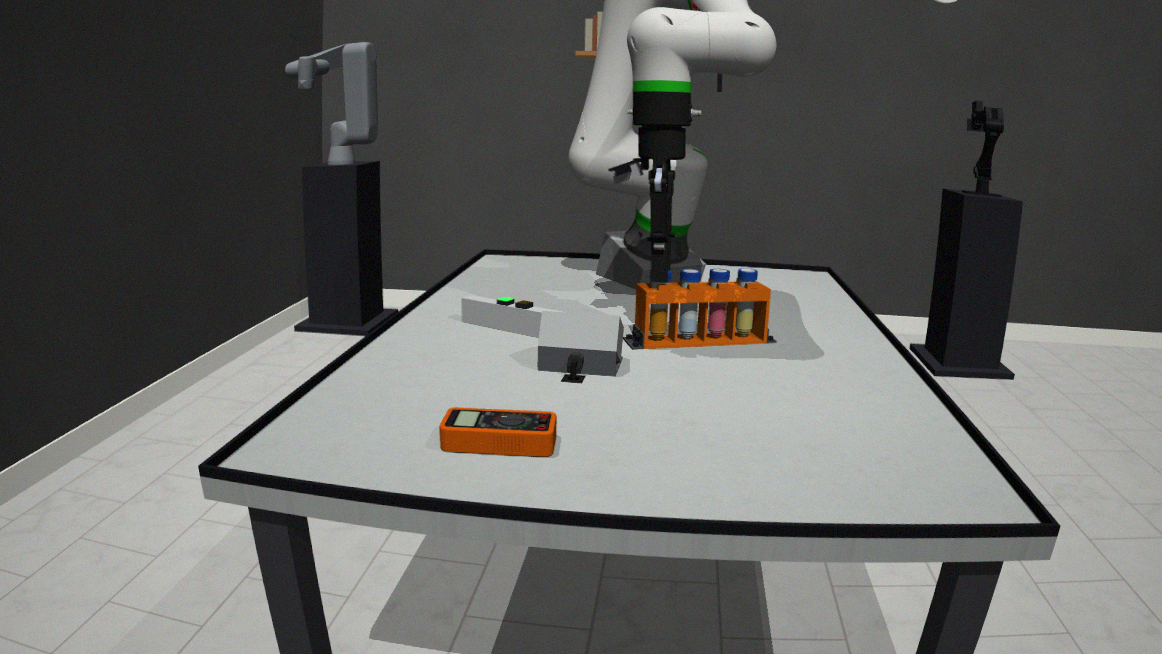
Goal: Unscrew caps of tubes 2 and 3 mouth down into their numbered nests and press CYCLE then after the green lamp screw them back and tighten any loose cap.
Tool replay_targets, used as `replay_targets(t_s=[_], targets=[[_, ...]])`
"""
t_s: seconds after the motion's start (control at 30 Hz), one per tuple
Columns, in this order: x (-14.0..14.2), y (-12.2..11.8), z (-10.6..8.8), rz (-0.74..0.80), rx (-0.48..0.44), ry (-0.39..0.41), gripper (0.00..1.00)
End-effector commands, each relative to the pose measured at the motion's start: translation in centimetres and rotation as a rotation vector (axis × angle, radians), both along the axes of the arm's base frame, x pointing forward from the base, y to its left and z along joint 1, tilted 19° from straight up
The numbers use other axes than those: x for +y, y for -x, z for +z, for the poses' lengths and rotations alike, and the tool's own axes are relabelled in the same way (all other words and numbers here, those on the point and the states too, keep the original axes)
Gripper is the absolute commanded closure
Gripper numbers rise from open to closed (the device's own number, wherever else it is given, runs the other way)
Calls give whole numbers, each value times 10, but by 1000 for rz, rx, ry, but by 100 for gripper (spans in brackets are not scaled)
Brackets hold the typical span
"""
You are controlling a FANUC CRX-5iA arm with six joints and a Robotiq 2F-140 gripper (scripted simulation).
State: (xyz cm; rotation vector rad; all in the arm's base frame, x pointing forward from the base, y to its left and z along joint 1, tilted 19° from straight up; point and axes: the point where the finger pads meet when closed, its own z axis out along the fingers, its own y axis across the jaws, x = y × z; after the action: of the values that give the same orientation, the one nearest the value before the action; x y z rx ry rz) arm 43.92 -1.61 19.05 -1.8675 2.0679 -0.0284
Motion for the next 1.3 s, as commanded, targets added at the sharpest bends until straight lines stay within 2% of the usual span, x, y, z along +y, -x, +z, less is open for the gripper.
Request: replay_targets(t_s=[0.0,0.2,0.23,0.57,0.7,0.77,0.8,1.17,1.27], targets=[[0,0,1,-118,23,-7,70],[0,0,1,-118,23,-7,70],[0,-1,0,-118,23,-7,59],[0,-1,0,-118,23,-7,59],[0,-1,0,161,-38,74,59],[0,-1,0,161,-38,74,59],[0,-1,0,256,-58,102,59],[0,-1,0,764,-169,250,59],[0,-1,0,798,-177,257,59]])
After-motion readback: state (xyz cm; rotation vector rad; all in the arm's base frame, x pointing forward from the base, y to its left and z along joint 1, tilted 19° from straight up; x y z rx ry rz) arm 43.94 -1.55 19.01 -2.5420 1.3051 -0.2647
